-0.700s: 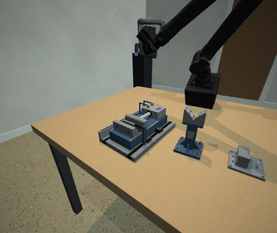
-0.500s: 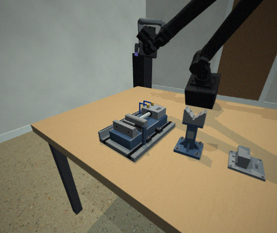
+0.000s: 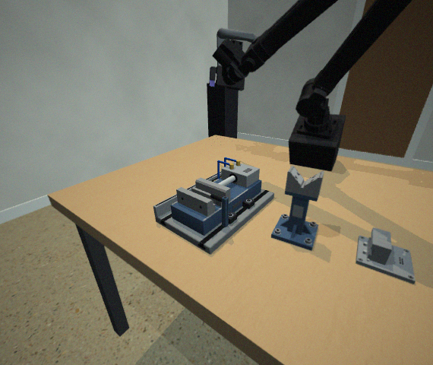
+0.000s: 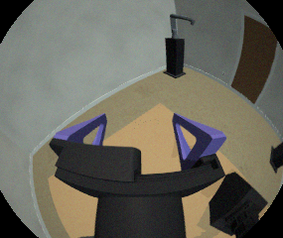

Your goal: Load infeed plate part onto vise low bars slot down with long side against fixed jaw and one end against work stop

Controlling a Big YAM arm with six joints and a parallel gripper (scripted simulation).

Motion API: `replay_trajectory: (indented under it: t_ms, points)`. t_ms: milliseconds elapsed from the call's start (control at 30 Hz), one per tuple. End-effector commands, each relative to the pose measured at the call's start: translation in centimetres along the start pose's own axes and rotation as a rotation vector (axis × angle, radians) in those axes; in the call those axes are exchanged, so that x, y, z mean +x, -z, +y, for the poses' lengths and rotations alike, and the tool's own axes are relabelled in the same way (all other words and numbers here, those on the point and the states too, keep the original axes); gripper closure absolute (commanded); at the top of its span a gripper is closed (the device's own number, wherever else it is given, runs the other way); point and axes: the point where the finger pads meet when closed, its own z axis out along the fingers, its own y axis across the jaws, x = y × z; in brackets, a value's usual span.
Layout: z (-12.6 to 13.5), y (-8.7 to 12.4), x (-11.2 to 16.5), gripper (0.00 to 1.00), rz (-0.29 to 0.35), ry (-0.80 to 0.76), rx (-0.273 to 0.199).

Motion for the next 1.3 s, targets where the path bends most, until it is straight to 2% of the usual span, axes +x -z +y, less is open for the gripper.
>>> replay_trajectory:
  t_ms: [0, 67, 200, 333, 400, 500, 600, 633, 700, 733, 800, 833, 867, 900, 967, 1000, 1033, 1067, 1100, 1133, 1167, 1200, 1233, 1267]
  points:
    - [1.8, 0.2, -0.4, 0.00, -0.006, 0.012, -0.037]
    - [3.7, 0.4, -1.1, 0.00, -0.013, 0.012, -0.070]
    - [5.9, 1.0, -0.3, 0.00, 0.009, 0.056, -0.124]
    - [9.8, 2.5, 1.5, 0.00, 0.048, 0.137, -0.219]
    - [9.8, 2.5, 1.5, 0.00, 0.048, 0.137, -0.219]
    - [13.8, 4.6, 3.6, 0.00, 0.088, 0.222, -0.323]
    - [18.0, 7.6, 5.9, 0.00, 0.128, 0.316, -0.445]
    - [18.4, 8.0, 6.2, 0.00, 0.132, 0.325, -0.458]
    - [21.4, 10.8, 8.1, 0.00, 0.159, 0.395, -0.556]
    - [21.7, 11.0, 8.2, 0.00, 0.161, 0.401, -0.565]
    - [24.5, 14.4, 10.2, 0.00, 0.187, 0.473, -0.671]
    - [24.9, 14.9, 10.5, 0.00, 0.190, 0.482, -0.685]
    - [26.4, 17.1, 11.7, 0.00, 0.204, 0.522, -0.750]
    - [27.3, 18.6, 12.4, 0.00, 0.212, 0.547, -0.791]
    - [27.3, 18.6, 12.4, 0.00, 0.212, 0.547, -0.791]
    - [27.9, 19.5, 12.9, 0.00, 0.216, 0.563, -0.818]
    - [28.8, 21.9, 14.3, 0.00, 0.241, 0.619, -0.873]
    - [30.1, 24.6, 15.4, 0.00, 0.249, 0.654, -0.947]
    - [30.1, 24.8, 15.4, 0.00, 0.249, 0.656, -0.951]
    - [31.2, 27.5, 16.4, 0.00, 0.254, 0.687, -1.021]
    - [31.3, 27.8, 16.5, 0.00, 0.255, 0.691, -1.031]
    - [32.2, 30.7, 17.4, 0.00, 0.259, 0.721, -1.106]
    - [32.3, 31.1, 17.5, 0.00, 0.260, 0.724, -1.115]
    - [33.1, 34.2, 18.3, 0.00, 0.262, 0.753, -1.194]
